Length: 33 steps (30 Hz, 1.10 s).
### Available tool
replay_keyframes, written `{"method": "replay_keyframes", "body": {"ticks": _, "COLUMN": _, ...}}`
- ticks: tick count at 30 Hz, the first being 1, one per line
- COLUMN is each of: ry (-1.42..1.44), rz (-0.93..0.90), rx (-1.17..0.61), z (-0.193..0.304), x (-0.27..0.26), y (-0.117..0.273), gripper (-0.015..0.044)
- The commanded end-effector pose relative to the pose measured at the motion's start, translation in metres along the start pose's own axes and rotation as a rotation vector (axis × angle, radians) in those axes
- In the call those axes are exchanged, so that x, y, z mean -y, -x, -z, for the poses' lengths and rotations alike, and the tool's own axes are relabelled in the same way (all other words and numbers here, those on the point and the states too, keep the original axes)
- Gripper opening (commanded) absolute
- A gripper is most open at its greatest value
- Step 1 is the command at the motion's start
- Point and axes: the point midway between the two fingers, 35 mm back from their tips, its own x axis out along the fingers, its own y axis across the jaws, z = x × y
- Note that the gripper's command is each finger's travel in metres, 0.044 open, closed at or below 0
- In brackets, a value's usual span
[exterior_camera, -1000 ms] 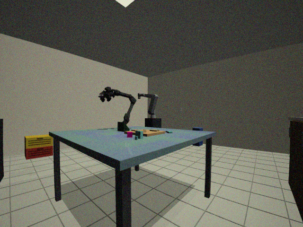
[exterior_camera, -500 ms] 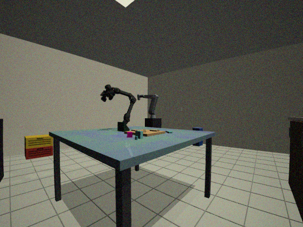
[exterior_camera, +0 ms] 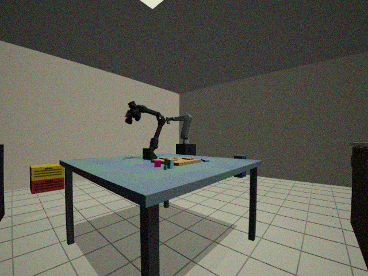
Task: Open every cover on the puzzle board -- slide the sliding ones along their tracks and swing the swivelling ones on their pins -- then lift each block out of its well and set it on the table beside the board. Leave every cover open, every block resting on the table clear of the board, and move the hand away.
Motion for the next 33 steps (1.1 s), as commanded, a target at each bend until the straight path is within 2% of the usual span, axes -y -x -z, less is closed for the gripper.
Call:
{"method": "replay_keyframes", "body": {"ticks": 1, "ry": -0.034, "rz": -0.016, "rx": 0.042, "z": -0.016, "x": 0.008, "y": -0.013, "gripper": 0.0}}
{"method": "replay_keyframes", "body": {"ticks": 8, "ry": -0.08, "rz": -0.042, "rx": 0.091, "z": -0.038, "x": 0.019, "y": -0.027, "gripper": 0.0}}
{"method": "replay_keyframes", "body": {"ticks": 33, "ry": -0.311, "rz": -0.276, "rx": 0.319, "z": -0.164, "x": 0.048, "y": -0.084, "gripper": 0.0}}
